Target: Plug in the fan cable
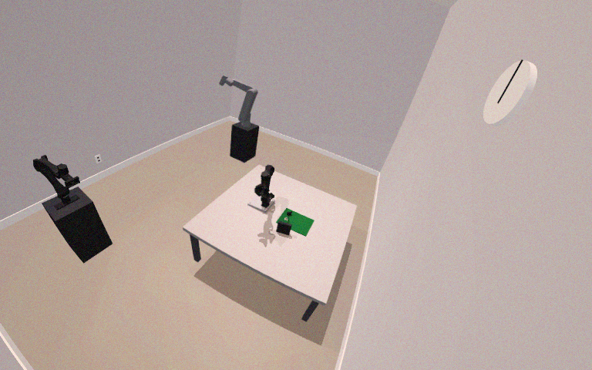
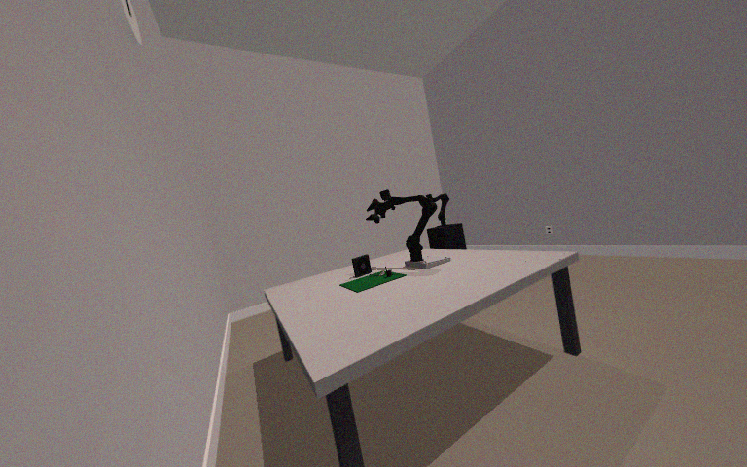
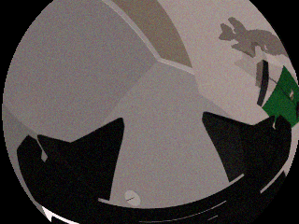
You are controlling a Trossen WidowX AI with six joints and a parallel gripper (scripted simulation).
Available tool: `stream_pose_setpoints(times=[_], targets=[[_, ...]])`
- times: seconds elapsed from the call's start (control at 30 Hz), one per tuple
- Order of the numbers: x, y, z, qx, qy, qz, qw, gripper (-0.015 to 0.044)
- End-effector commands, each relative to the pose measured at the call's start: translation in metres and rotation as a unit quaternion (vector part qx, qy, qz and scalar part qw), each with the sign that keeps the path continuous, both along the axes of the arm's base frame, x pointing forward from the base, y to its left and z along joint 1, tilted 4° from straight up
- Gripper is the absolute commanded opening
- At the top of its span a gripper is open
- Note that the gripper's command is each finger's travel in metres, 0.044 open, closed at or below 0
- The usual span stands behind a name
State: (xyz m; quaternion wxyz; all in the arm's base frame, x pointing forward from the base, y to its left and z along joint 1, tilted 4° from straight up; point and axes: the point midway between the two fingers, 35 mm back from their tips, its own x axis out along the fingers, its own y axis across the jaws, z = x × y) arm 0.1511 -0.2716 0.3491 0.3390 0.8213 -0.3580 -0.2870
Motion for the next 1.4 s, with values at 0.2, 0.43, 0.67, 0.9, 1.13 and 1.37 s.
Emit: stream_pose_setpoints(times=[0.2, 0.43, 0.67, 0.9, 1.13, 1.37], targets=[[0.021, 0.005, -0.016, -0.002, 0.066, 0.046, 0.997, 0.044], [0.105, 0.057, -0.087, -0.061, 0.345, 0.302, 0.887, 0.044], [0.146, 0.126, -0.129, -0.146, 0.46, 0.489, 0.726, 0.044], [0.161, 0.199, -0.173, -0.251, 0.542, 0.658, 0.46, 0.044], [0.151, 0.263, -0.205, -0.34, 0.535, 0.759, 0.146, 0.044], [0.127, 0.319, -0.228, -0.393, 0.441, 0.786, -0.183, 0.044]])
